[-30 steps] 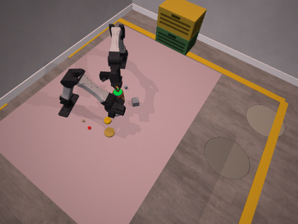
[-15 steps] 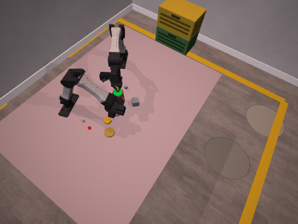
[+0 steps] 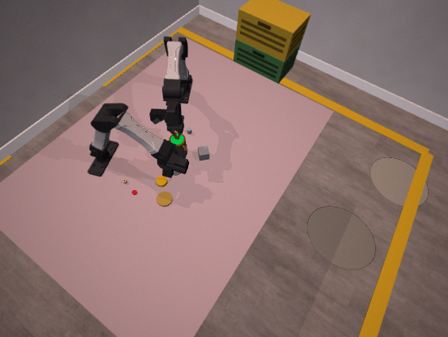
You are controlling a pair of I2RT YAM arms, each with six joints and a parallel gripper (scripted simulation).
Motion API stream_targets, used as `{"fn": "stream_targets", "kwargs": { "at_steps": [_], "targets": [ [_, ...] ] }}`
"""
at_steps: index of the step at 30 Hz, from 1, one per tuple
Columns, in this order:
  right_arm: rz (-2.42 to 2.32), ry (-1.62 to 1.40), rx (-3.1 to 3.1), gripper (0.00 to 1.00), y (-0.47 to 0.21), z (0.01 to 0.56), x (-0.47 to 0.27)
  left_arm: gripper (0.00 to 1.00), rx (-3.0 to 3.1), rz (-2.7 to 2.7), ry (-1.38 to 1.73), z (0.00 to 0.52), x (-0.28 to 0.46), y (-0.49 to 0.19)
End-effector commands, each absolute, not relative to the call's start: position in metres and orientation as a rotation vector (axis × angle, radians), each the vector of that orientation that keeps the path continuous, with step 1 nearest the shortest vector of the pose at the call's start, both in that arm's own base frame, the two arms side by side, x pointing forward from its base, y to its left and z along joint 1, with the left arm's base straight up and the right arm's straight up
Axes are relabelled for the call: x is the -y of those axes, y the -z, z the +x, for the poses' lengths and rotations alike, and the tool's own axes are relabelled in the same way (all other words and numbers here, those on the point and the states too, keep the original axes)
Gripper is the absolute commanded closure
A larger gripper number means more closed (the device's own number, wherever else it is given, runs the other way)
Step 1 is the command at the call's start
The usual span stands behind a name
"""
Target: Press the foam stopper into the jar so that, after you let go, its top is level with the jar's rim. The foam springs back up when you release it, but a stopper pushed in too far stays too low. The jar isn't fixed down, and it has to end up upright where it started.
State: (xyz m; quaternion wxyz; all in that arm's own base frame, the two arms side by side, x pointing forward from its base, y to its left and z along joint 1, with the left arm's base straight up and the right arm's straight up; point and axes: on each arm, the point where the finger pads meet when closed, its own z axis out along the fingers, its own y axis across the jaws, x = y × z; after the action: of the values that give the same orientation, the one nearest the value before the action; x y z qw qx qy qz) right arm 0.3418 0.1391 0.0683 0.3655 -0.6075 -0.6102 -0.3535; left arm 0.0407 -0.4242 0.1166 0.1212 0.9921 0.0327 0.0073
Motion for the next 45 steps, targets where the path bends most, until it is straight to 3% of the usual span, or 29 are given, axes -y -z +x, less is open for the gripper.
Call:
{"fn": "stream_targets", "kwargs": {
  "at_steps": [1,45],
  "targets": [
    [-1.52,1.024,1.647,0.36,-0.091,0.357,-0.138,1.0,-0.097,2.929,-0.025,0.039,0.422,-0.098],
    [-1.52,1.024,1.647,0.36,-0.091,0.357,-0.138,1.0,-0.103,2.944,-0.028,0.04,0.419,-0.077]
  ]
}}
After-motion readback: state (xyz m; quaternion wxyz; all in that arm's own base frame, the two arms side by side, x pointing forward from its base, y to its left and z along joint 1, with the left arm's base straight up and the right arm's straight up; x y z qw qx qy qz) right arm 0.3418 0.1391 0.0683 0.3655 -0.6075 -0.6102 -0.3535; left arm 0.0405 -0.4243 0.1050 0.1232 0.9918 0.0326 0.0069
